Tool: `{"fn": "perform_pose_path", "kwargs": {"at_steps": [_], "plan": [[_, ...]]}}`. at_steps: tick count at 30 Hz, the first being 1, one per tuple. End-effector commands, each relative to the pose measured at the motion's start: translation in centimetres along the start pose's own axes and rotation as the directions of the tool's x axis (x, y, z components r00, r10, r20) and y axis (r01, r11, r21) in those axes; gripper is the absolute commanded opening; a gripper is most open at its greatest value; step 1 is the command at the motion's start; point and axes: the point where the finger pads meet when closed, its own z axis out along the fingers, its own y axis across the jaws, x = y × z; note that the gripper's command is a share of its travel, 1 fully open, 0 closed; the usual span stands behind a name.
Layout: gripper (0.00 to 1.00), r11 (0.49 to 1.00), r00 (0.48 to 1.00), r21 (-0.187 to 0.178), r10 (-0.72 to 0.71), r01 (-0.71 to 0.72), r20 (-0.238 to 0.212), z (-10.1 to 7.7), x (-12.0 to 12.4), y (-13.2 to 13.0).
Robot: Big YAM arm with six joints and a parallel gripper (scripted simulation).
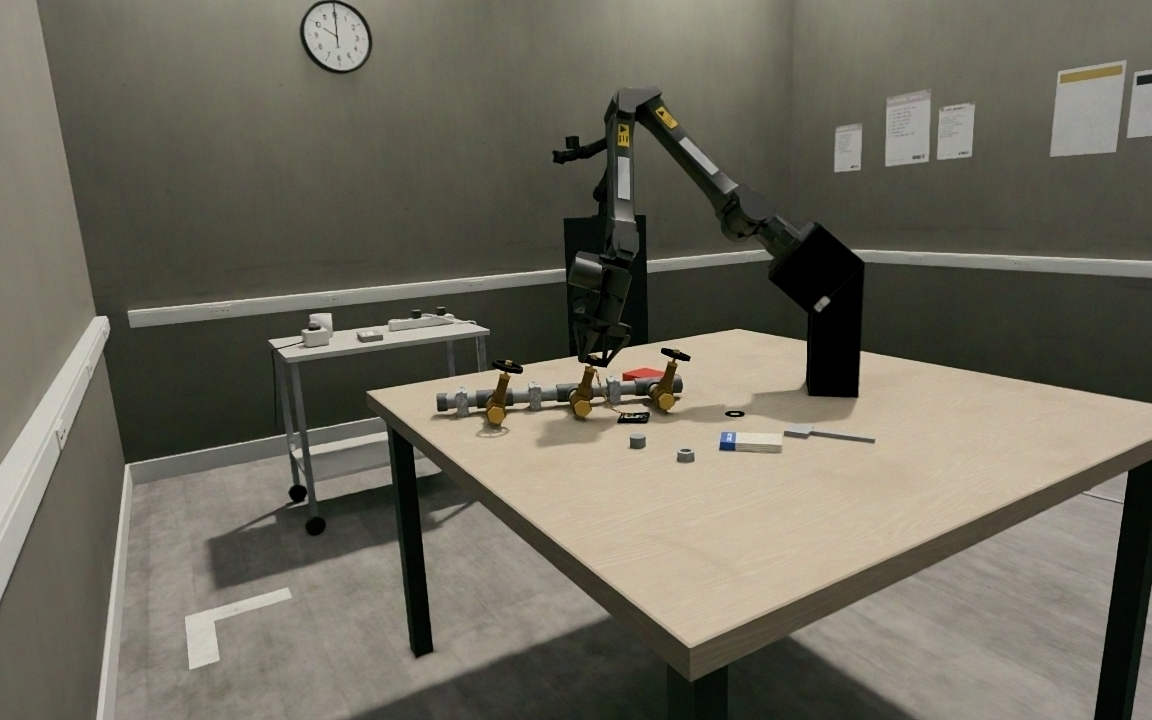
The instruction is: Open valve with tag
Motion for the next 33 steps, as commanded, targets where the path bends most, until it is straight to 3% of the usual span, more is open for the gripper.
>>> {"fn": "perform_pose_path", "kwargs": {"at_steps": [1, 12, 26, 33], "plan": [[0.0, 1.0, 0.999, -0.001, 0.03, -0.03, 0.016, 0.01, -0.53, 0.13], [0.0, 1.0, 1.0, -0.001, 0.023, -0.023, 0.016, 0.01, -0.53, 0.13], [0.0, 0.983, 0.982, 0.002, -0.186, 0.186, 0.016, 0.01, -0.53, 0.14], [0.0, 0.897, 0.897, 0.004, -0.442, 0.442, 0.019, 0.0, -0.6, 0.26]]}}
